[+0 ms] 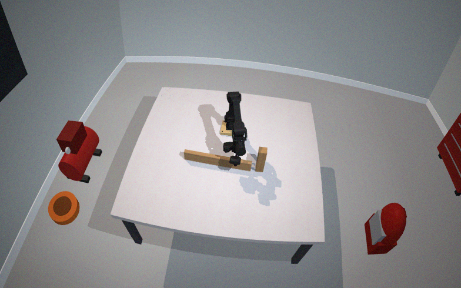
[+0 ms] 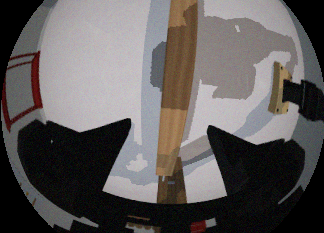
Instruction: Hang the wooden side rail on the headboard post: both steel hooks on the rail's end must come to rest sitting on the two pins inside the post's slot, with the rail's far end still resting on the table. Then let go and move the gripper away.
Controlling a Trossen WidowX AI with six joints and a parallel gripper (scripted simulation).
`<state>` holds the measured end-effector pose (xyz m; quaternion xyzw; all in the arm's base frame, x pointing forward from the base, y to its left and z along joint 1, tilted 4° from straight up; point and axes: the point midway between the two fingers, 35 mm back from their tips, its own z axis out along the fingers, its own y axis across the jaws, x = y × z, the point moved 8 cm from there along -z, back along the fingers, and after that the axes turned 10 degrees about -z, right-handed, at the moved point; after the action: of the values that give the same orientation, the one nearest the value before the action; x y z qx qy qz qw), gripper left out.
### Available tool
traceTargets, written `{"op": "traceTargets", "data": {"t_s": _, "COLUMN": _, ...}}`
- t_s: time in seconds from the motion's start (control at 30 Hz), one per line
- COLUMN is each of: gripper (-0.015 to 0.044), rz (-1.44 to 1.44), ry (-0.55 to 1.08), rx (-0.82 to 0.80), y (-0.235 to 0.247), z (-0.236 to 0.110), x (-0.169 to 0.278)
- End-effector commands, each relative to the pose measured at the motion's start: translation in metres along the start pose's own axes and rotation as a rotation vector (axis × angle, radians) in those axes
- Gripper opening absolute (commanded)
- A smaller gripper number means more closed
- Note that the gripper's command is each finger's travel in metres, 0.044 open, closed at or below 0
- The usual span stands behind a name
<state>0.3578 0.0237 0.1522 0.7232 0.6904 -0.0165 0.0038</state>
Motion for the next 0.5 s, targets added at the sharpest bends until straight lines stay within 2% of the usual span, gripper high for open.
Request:
{"op": "traceTargets", "data": {"t_s": 0.0, "gripper": 0.0440, "rz": 0.002, "ry": -0.006, "rx": 0.002, "y": 0.000, "z": 0.006, "x": 0.000}}
{"op": "traceTargets", "data": {"t_s": 0.47, "gripper": 0.0440, "rz": 0.002, "ry": -0.006, "rx": 0.002, "y": -0.001, "z": 0.029, "x": -0.001}}
